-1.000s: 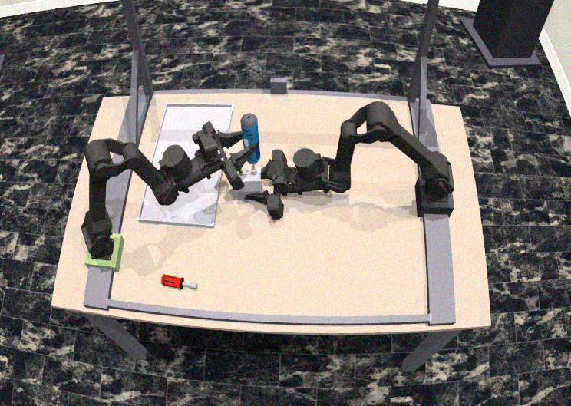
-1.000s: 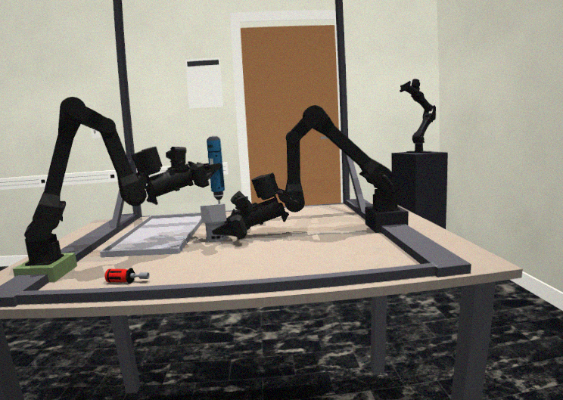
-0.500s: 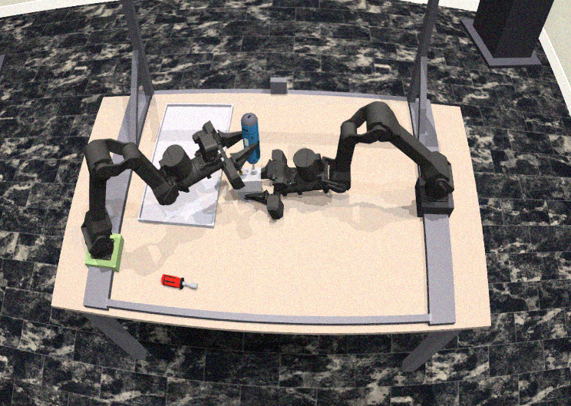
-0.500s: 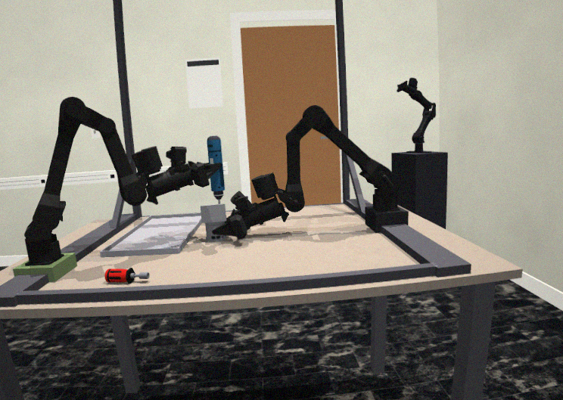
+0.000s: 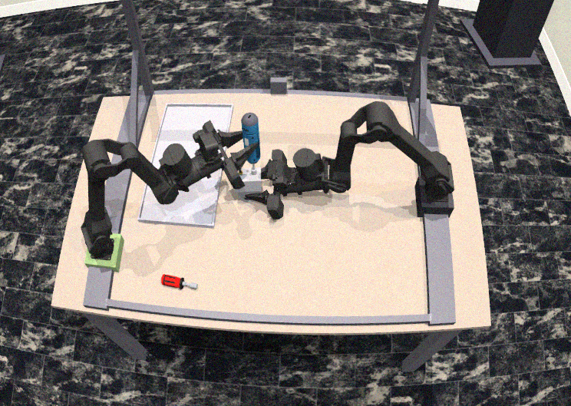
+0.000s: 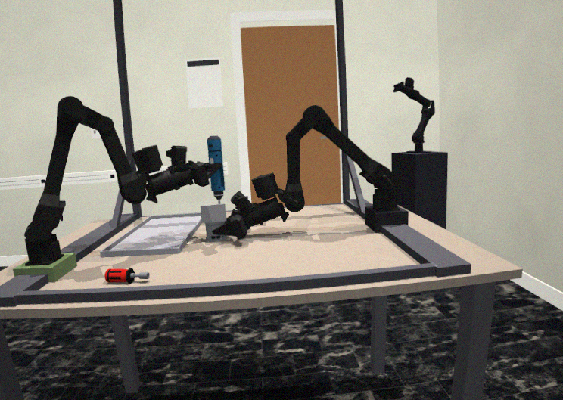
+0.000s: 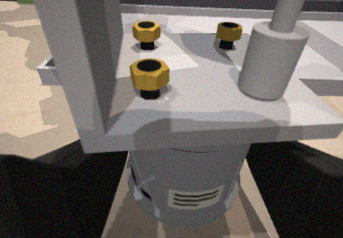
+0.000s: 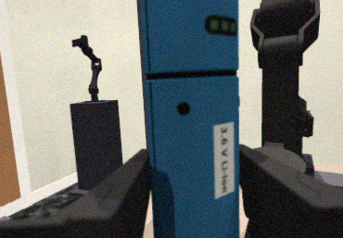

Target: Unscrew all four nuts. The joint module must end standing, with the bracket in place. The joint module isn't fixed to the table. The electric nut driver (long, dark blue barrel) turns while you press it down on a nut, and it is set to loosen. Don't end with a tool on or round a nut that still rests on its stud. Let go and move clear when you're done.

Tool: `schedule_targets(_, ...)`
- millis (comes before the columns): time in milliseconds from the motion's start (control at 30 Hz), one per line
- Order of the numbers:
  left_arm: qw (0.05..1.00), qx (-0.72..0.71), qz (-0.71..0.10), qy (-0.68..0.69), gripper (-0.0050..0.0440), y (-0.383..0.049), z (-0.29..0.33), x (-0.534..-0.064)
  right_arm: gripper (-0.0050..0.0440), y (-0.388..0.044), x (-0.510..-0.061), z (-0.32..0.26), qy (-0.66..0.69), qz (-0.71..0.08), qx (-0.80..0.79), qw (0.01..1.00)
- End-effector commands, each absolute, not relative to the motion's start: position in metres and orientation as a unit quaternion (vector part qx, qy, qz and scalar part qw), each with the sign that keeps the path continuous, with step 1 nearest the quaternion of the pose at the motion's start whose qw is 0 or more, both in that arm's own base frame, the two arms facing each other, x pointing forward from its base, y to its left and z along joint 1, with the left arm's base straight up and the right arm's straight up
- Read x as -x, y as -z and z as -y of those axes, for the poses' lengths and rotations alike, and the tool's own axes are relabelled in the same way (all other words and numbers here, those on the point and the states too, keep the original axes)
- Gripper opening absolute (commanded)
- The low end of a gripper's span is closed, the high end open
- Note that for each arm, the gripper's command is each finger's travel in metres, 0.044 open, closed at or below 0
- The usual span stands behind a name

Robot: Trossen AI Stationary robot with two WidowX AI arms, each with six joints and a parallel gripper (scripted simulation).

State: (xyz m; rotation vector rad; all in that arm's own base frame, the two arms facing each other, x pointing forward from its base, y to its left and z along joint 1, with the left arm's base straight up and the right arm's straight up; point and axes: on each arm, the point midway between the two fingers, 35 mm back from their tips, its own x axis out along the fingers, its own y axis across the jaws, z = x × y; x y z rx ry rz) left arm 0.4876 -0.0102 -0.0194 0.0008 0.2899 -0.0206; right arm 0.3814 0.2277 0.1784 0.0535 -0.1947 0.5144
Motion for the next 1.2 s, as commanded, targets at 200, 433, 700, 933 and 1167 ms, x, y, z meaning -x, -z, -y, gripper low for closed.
schedule_targets(200, 0.992, -0.001, -0.127, 0.011, 0.0242, 0.0051, 0.0103, -0.4926, 0.0163, -0.1954, -0.3817, -0.2271, -0.253, 0.099, -0.027, 0.962)
schedule_targets(433, 0.992, -0.001, -0.127, 0.011, 0.0242, 0.0051, 0.0103, -0.4926, 0.0163, -0.1894, -0.3829, -0.2278, -0.253, 0.093, -0.025, 0.963)
schedule_targets(700, 0.992, -0.001, -0.127, 0.011, 0.0242, 0.0051, 0.0103, -0.4926, 0.0163, -0.1894, -0.3837, -0.2285, -0.253, 0.093, -0.025, 0.963)
schedule_targets(933, 0.992, -0.001, -0.127, 0.011, 0.0242, 0.0051, 0.0103, -0.4926, 0.0163, -0.1894, -0.3843, -0.2289, -0.253, 0.093, -0.025, 0.963)
schedule_targets(1167, 0.992, -0.001, -0.127, 0.011, 0.0242, 0.0051, 0.0103, -0.4926, 0.0163, -0.1925, -0.3846, -0.2292, -0.253, 0.095, -0.026, 0.962)
